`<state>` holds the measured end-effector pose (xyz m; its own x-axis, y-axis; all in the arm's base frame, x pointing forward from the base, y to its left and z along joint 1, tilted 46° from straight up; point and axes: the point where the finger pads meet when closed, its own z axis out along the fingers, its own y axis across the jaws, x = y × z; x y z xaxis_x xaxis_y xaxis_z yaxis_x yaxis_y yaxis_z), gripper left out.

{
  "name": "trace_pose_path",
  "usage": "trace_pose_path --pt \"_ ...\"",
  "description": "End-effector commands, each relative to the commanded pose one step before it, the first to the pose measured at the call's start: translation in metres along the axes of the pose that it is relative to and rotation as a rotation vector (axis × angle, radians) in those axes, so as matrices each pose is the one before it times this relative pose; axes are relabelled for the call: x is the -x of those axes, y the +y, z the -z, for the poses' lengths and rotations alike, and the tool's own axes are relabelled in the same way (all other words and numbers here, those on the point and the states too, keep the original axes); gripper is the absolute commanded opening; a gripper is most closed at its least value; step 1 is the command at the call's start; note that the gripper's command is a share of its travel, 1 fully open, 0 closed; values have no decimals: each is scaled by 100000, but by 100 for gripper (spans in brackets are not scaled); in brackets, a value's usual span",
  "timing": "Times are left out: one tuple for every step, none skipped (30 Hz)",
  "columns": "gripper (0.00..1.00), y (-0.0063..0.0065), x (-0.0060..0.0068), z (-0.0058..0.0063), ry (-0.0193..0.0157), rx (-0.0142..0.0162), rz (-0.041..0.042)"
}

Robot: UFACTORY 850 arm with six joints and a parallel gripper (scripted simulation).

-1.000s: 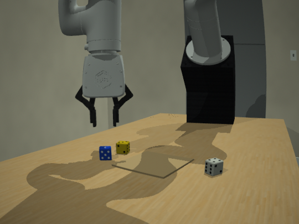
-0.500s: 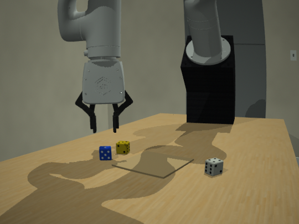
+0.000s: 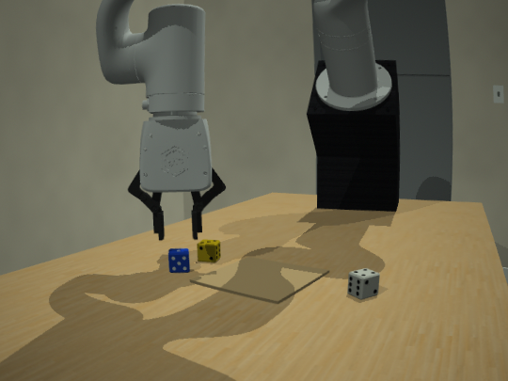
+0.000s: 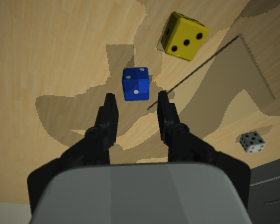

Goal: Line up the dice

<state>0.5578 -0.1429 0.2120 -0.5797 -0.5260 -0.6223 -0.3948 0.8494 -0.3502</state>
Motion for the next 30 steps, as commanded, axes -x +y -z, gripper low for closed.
trace_pose_path --pt "47 -55 34 -460 -43 -93 5" --pt "47 -3 2 -103 0 0 0" --pt "47 -3 1 -95 0 0 0" --pt "47 -2 1 -87 0 0 0" --pt "47 -3 2 -79 0 0 0" --pt "47 -2 1 -71 0 0 0" --pt "47 -2 1 -62 0 0 0" --pt "47 -2 1 -54 0 0 0" --pt "47 -1 1 -46 0 0 0" --pt "47 -1 1 -39 0 0 0" --pt "47 -1 0 -31 0 0 0" --pt "47 -1 0 -24 0 0 0" --pt "47 0 0 0 0 0 0" --pt "47 0 0 0 0 0 0" --pt "47 0 0 -18 0 0 0" --pt "47 0 0 -13 0 0 0" --pt "47 0 0 -8 0 0 0" --pt "47 0 0 -4 0 0 0" --pt "47 0 0 -2 0 0 0" --pt "47 0 0 0 0 0 0" --pt "47 0 0 0 0 0 0" --pt "47 0 0 0 0 0 0" --pt "47 0 0 0 0 0 0" --pt "47 0 0 0 0 0 0" --pt "47 0 0 0 0 0 0" --pt "47 0 0 0 0 0 0" --pt "47 0 0 0 0 0 0" --pt "47 0 0 0 0 0 0" --pt "47 0 0 0 0 0 0" --pt "47 0 0 0 0 0 0"
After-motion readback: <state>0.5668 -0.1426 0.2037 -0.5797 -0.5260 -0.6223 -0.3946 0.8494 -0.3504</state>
